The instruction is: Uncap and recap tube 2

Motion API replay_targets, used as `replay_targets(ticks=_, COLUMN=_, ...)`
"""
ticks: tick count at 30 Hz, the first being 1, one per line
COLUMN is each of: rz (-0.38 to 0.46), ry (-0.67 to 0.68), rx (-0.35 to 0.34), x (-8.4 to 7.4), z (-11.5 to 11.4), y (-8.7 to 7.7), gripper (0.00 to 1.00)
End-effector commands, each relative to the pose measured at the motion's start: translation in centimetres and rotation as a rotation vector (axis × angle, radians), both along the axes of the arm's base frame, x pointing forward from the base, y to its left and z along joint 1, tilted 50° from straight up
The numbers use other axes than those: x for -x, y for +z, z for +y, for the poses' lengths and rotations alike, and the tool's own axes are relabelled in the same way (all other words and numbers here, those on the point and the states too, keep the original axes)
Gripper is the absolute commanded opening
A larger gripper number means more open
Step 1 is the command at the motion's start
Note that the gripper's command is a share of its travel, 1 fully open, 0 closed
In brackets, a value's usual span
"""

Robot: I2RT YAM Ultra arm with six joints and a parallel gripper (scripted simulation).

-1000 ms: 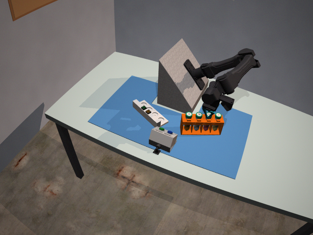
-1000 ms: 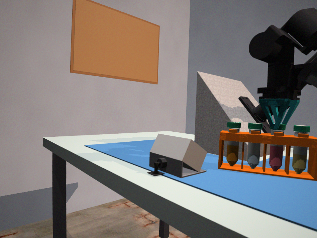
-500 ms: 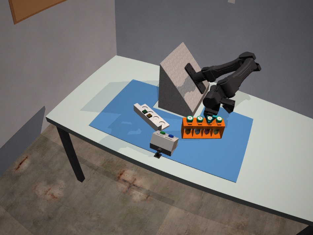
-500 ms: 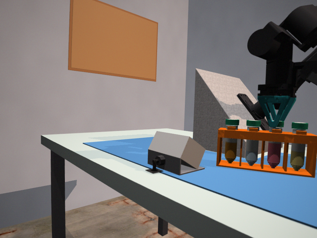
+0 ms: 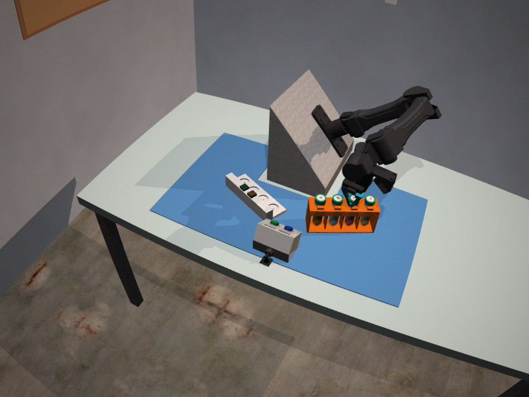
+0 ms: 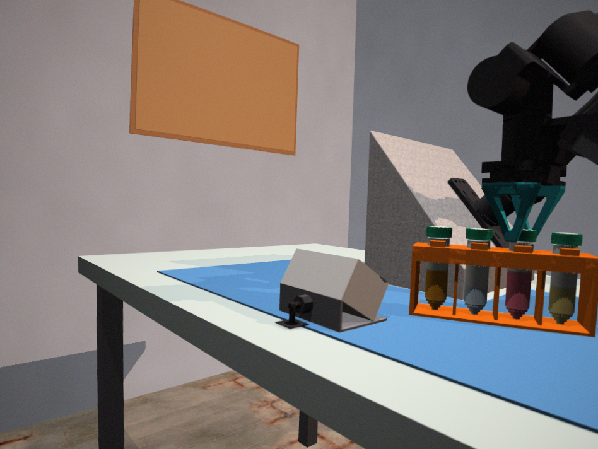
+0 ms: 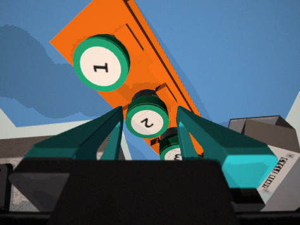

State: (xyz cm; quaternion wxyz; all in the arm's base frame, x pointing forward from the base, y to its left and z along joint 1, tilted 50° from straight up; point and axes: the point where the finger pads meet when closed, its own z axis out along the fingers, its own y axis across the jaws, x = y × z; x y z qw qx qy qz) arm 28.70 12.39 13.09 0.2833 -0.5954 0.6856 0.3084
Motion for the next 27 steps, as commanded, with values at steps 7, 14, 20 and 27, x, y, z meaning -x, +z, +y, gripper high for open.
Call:
replay_targets(ticks=7, rz=0.431, ry=-0.38, rx=-0.016, x=-0.19, z=-0.16, y=0.18, gripper=0.49)
replay_targets(ticks=14, rz=0.636, ry=-0.555, rx=-0.023, x=-0.19, z=-0.16, y=0.18, gripper=0.49)
replay_targets(ticks=20, rz=0.879, ry=-0.762, rx=-0.031, x=-0.19, z=-0.16, y=0.18, gripper=0.49)
replay_targets(ticks=27, rz=1.144, ry=-0.986, rx=-0.04, x=-0.19, z=-0.16, y=0.18, gripper=0.49)
